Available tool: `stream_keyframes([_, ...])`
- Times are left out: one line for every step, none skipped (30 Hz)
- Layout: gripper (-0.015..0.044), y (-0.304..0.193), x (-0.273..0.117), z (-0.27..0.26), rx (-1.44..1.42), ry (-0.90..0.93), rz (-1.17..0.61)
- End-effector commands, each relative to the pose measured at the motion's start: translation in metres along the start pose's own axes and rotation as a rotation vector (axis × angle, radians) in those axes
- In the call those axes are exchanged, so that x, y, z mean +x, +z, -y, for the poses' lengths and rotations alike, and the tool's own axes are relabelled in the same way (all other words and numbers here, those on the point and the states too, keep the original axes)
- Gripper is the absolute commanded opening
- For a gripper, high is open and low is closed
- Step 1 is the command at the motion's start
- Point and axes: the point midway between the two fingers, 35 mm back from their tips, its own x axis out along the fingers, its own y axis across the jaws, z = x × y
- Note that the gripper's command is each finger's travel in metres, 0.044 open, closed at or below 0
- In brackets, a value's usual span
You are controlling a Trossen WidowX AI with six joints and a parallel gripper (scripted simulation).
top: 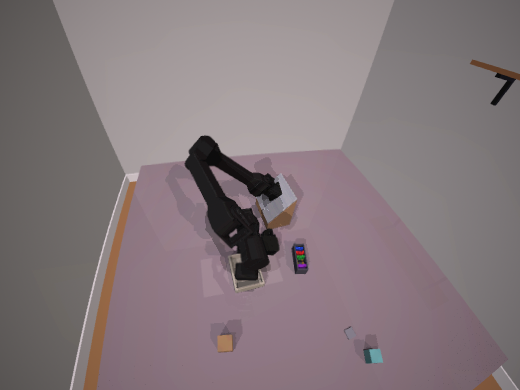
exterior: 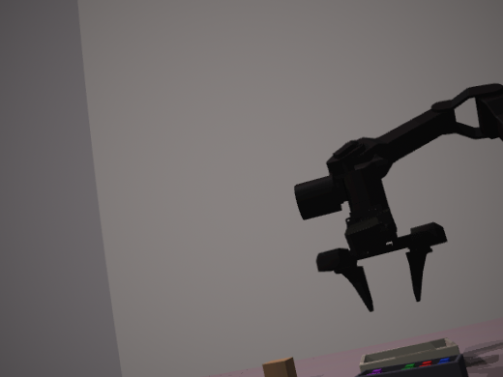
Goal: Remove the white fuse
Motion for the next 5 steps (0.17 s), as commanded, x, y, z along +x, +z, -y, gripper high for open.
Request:
stream_keyframes([0.0330, 0.0000, 0.0002, -0.0001, 0.000, 0.000, 0.000])
stream_keyframes([0.0330, 0.0000, 0.0002, -0.0001, 0.000, 0.000, 0.000])
stream_keyframes([0.0330, 0.0000, 0.0002, -0.0001, 0.000, 0.000, 0.000])
stream_keyframes([0.0330, 0.0000, 0.0002, -0.0001, 0.000, 0.000, 0.000])
stream_keyframes([0.0330, 0.0000, 0.0002, -0.0001, 0.000, 0.000, 0.000])
